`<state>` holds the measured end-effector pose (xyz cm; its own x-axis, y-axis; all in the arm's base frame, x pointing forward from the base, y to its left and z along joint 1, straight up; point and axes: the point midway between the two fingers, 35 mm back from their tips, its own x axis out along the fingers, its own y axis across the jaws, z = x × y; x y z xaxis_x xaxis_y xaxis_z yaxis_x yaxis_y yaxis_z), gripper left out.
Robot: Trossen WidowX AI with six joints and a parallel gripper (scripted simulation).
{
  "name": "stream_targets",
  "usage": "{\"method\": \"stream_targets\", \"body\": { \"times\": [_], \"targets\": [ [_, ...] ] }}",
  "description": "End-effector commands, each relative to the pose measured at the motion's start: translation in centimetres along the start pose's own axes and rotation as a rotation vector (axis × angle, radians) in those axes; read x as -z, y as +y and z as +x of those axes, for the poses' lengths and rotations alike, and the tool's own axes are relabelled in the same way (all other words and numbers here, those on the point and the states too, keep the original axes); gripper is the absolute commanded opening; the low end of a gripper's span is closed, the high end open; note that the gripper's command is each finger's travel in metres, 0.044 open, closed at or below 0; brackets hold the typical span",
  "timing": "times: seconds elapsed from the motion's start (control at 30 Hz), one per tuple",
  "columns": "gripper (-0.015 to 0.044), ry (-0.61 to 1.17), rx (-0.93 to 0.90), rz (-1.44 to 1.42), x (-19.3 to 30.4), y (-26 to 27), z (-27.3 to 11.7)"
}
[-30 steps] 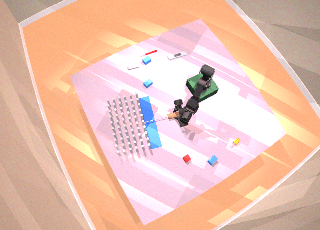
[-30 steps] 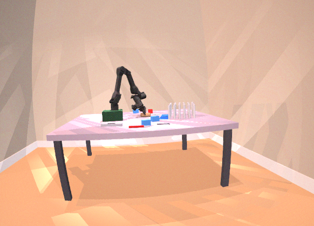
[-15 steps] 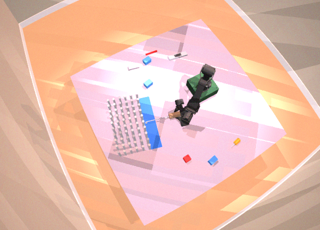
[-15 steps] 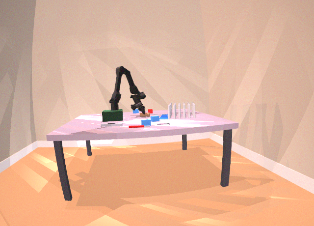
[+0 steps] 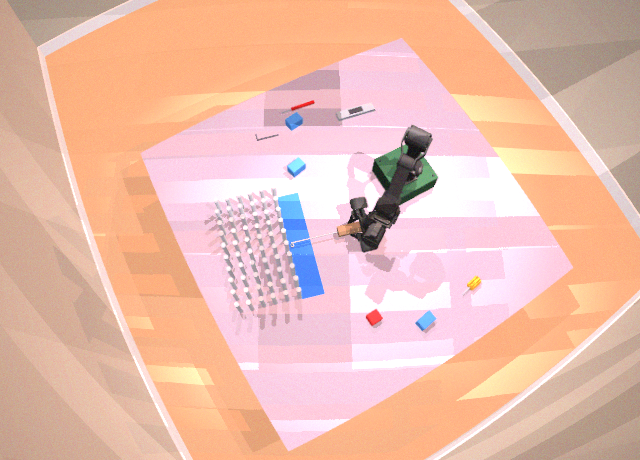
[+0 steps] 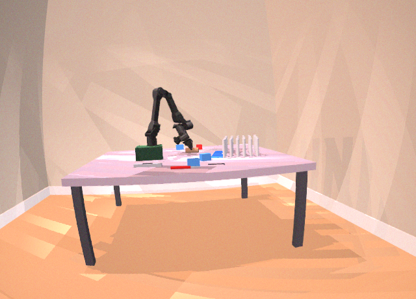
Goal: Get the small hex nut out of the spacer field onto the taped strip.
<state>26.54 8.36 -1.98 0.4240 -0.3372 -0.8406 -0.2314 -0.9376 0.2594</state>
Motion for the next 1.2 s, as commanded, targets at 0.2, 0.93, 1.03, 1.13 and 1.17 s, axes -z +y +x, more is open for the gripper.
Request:
{"method": "stream_targets", "body": {
  "times": [0.2,0.93,1.03,1.13,1.17],
  "targets": [
    [0.0000,0.008,0.004,0.004,0.0,0.0,-1.1],
    [0.0000,0.006,0.005,0.007,0.9,1.1,-8.1],
    [0.0000,0.006,0.005,0.006,1.8,1.6,-9.6],
    [0.0000,0.006,0.005,0.006,2.6,2.2,-11.2],
    [0.0000,0.007,0.005,0.005,2.9,2.5,-11.7]
  ]
}}
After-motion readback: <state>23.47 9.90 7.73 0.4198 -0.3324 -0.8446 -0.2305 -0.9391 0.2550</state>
